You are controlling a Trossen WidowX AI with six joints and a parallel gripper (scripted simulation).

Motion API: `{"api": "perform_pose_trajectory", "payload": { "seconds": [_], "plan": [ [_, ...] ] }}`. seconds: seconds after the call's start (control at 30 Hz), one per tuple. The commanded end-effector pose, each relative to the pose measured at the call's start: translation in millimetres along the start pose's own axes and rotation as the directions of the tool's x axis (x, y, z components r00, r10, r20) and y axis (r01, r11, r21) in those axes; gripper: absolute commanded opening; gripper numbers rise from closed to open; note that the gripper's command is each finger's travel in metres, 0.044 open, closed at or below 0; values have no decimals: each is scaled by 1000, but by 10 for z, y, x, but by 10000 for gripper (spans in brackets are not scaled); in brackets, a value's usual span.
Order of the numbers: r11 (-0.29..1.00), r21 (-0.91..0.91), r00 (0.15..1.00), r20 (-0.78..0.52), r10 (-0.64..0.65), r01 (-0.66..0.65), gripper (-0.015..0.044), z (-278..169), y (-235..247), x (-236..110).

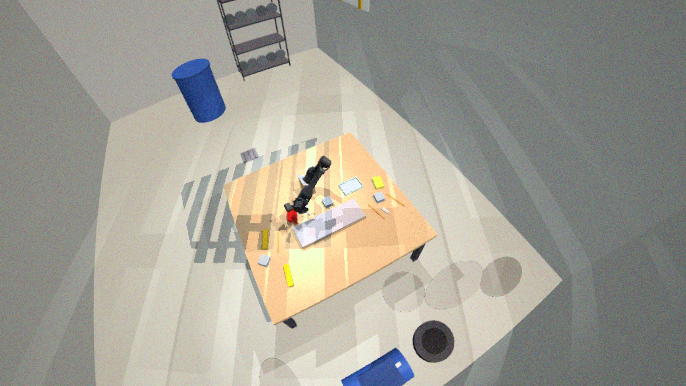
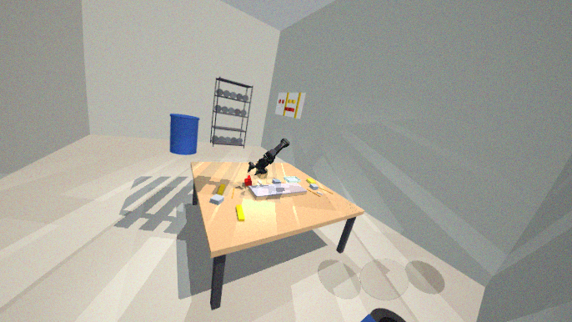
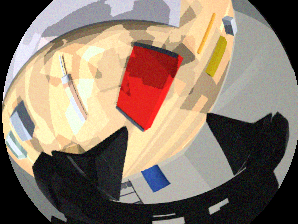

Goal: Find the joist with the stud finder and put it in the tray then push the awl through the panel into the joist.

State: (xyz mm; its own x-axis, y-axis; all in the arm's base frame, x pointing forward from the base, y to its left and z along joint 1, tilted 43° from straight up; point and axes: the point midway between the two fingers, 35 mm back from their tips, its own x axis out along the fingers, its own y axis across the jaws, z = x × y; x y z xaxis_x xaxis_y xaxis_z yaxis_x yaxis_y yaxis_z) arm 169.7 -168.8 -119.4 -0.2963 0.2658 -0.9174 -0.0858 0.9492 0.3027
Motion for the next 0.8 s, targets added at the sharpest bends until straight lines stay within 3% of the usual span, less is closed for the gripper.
{"api": "perform_pose_trajectory", "payload": {
  "seconds": [0.0, 0.2, 0.37, 0.77],
  "plan": [
    [886, -442, 965, 135, 223, -143, 440, -13, -174, 201],
    [635, -772, 863, 305, 403, -24, 440, -62, -302, 415],
    [496, -856, 783, 407, 469, 147, 440, -92, -371, 522],
    [484, -859, 775, 417, 474, 166, 440, -95, -378, 532]
  ]
}}
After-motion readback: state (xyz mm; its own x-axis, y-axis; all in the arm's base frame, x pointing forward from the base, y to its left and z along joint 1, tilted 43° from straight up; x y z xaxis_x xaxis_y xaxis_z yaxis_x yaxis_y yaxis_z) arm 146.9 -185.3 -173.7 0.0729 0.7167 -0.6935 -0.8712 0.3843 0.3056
